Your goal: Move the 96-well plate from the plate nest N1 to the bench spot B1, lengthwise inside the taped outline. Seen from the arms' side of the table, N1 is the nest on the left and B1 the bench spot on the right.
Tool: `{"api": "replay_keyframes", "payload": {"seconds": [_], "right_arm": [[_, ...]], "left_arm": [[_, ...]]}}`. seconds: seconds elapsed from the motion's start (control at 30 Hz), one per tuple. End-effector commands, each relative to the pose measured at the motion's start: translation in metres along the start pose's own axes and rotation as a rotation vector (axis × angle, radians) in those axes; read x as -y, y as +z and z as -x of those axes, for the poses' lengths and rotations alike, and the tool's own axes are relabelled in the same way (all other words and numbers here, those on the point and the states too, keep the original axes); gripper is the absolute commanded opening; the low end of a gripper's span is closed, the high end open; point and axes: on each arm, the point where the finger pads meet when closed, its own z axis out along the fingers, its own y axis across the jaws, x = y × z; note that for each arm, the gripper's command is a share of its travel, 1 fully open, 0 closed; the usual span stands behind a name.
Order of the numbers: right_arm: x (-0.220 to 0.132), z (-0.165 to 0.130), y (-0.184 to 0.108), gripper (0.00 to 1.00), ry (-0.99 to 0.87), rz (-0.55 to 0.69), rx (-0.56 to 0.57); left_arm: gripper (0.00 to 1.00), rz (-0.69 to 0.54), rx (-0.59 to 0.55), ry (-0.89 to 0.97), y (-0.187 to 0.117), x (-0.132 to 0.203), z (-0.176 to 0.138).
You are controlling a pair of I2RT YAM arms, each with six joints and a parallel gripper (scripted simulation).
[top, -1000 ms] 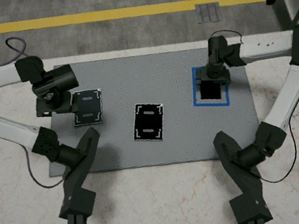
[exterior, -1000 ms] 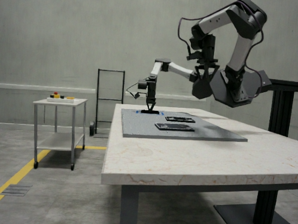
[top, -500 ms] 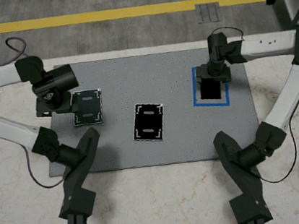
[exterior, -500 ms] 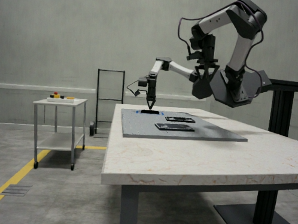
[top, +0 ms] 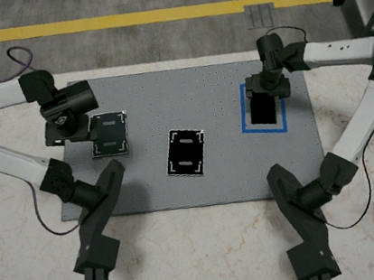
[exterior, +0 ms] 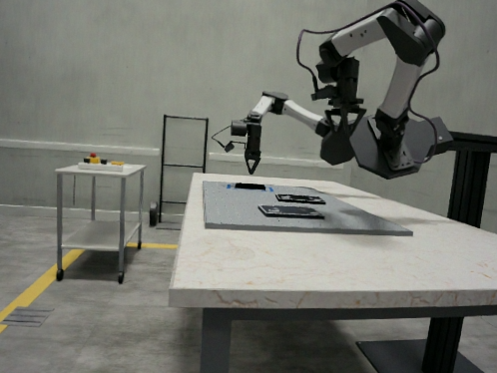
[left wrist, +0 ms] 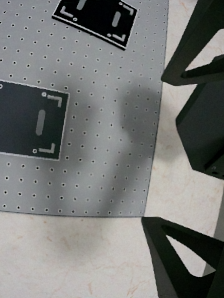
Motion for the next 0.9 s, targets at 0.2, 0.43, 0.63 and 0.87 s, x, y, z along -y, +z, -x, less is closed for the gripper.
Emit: {"api": "replay_keyframes", "payload": {"seconds": [0.2, 0.43, 0.63, 0.87], "right_arm": [[-0.001, 0.005, -0.038, 1.00, -0.001, 0.002, 0.016], [0.010, -0.001, -0.025, 1.00, 0.022, -0.015, -0.029], [0.001, -0.001, -0.032, 1.00, 0.001, -0.001, -0.009], [0.001, -0.001, -0.032, 1.00, 0.001, -0.001, -0.009]], "left_arm": [[1.00, 0.001, -0.001, 0.002, -0.001, 0.000, -0.001], [1.00, 0.001, -0.001, 0.002, -0.001, 0.000, -0.001], [1.00, 0.001, -0.001, 0.002, -0.001, 0.000, -0.001], [1.00, 0.001, -0.001, 0.002, -0.001, 0.000, -0.001]]}}
